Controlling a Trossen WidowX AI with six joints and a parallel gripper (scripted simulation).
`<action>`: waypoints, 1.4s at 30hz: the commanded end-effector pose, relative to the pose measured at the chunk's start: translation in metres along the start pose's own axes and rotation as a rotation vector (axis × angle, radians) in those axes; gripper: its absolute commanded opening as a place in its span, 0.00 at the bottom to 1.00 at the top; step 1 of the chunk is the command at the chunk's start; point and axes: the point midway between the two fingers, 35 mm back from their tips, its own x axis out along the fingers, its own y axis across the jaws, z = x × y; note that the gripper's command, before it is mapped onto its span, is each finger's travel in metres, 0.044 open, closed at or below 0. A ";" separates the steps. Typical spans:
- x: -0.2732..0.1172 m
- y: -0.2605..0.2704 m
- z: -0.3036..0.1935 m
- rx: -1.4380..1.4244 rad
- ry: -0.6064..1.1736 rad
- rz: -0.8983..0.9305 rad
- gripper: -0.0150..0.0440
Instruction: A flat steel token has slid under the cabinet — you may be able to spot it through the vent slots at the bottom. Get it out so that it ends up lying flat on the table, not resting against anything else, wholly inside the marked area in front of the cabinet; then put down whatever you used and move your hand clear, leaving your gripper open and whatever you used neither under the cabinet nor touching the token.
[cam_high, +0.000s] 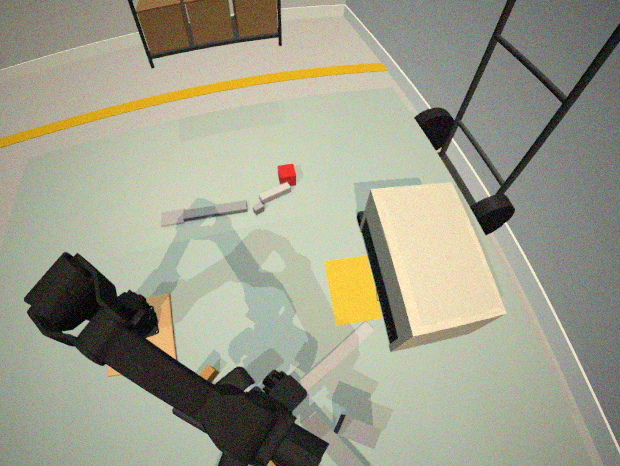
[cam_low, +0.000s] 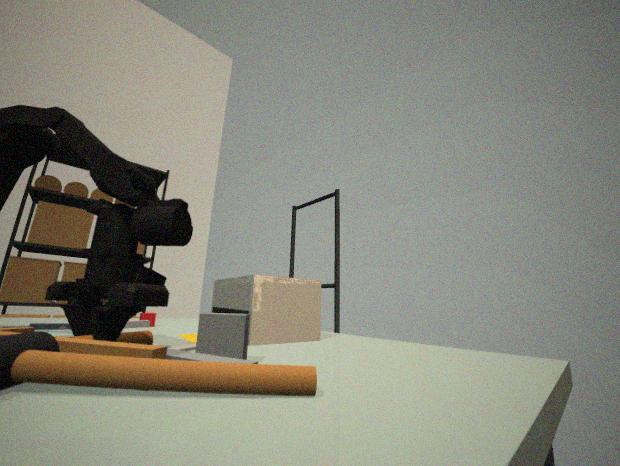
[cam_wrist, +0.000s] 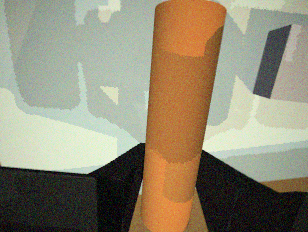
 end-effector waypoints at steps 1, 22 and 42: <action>0.000 -0.001 0.007 0.013 0.001 -0.002 0.25; 0.000 -0.004 0.044 0.043 0.001 -0.004 0.25; 0.000 -0.007 0.080 0.046 -0.002 -0.004 0.25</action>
